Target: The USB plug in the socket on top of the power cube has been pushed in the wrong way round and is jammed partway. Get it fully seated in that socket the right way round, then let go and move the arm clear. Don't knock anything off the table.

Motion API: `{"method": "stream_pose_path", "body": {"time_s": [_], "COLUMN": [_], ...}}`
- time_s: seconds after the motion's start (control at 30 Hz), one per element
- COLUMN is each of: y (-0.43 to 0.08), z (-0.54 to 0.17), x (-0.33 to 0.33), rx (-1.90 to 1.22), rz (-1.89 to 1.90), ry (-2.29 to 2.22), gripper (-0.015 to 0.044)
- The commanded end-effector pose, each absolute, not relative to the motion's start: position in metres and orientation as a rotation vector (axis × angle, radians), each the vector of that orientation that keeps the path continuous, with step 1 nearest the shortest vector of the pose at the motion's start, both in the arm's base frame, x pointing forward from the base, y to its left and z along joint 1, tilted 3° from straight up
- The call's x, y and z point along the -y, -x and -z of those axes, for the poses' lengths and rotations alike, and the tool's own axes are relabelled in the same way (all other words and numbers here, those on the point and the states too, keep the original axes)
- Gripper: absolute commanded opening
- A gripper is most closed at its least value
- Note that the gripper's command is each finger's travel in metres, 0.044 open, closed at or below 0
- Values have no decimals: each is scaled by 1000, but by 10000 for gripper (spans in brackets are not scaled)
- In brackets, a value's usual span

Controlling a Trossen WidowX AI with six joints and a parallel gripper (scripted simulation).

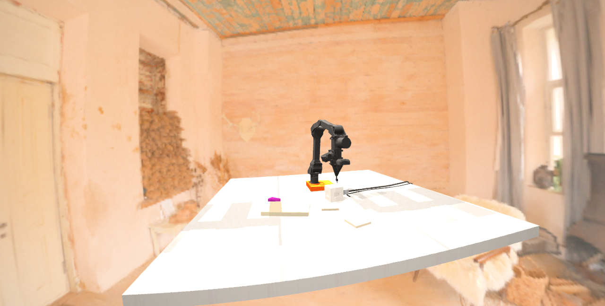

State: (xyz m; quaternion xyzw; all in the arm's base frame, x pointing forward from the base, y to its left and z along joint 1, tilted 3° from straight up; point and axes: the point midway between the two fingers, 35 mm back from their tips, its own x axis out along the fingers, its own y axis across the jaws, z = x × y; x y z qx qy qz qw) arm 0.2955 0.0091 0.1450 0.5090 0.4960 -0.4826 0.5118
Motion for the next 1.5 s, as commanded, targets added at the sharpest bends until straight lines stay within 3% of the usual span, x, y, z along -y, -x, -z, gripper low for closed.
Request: {"method": "stream_pose_path", "body": {"time_s": [0.0,1.47], "y": [-295,-296], "z": [-144,-138], "x": [-9,-7], "rx": [-1189,-1168], "rz": [1168,1188], "ry": [-1225,-1222], "gripper": [0,0]}}
